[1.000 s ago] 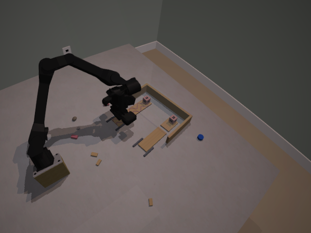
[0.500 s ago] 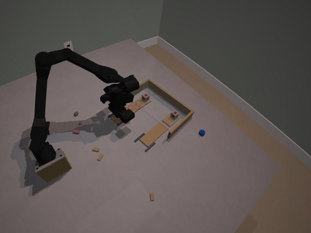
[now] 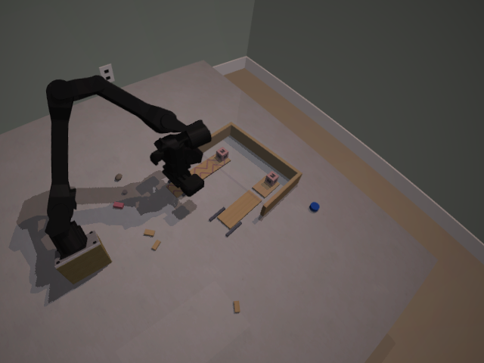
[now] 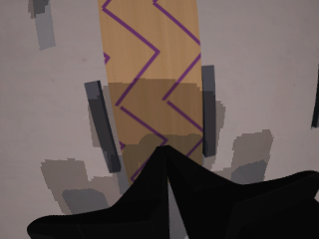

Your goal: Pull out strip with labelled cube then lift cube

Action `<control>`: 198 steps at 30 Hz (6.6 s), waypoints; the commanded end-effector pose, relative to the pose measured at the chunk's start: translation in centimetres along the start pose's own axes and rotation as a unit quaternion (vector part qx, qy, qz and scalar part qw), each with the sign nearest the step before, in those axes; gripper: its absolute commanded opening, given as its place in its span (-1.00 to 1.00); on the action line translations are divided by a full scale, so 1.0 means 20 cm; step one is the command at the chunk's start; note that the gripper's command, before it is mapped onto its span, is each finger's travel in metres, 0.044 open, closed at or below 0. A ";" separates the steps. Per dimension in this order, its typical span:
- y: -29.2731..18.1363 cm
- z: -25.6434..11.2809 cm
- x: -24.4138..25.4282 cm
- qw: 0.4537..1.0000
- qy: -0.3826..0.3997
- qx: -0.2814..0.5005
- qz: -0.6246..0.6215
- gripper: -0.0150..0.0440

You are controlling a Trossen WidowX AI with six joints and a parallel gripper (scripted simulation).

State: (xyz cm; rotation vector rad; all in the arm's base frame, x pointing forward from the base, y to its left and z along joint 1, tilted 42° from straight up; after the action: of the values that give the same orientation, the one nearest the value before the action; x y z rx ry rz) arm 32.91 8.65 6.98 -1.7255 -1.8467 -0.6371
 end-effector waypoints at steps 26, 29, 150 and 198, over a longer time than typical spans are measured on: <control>-0.24 0.02 -0.06 1.000 0.000 0.012 0.004 -0.49; -0.26 0.02 -0.07 1.000 0.000 0.012 0.004 -0.49; -0.23 -0.23 -0.06 1.000 -0.001 0.012 -0.011 1.00; 0.36 -0.22 0.08 1.000 0.000 0.009 -0.014 0.36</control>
State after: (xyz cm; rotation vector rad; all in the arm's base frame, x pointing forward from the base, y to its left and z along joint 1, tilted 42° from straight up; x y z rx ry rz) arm 40.33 7.05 11.84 -1.6929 -1.8855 -0.6329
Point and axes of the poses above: the point midway between the two fingers, 35 mm back from their tips, its own z axis out along the fingers, its own x axis across the jaws, y = z × x, the point moved 7 cm from there along -z, back along the fingers, and after that the axes turned 12 degrees about z, right-handed, at the moved point
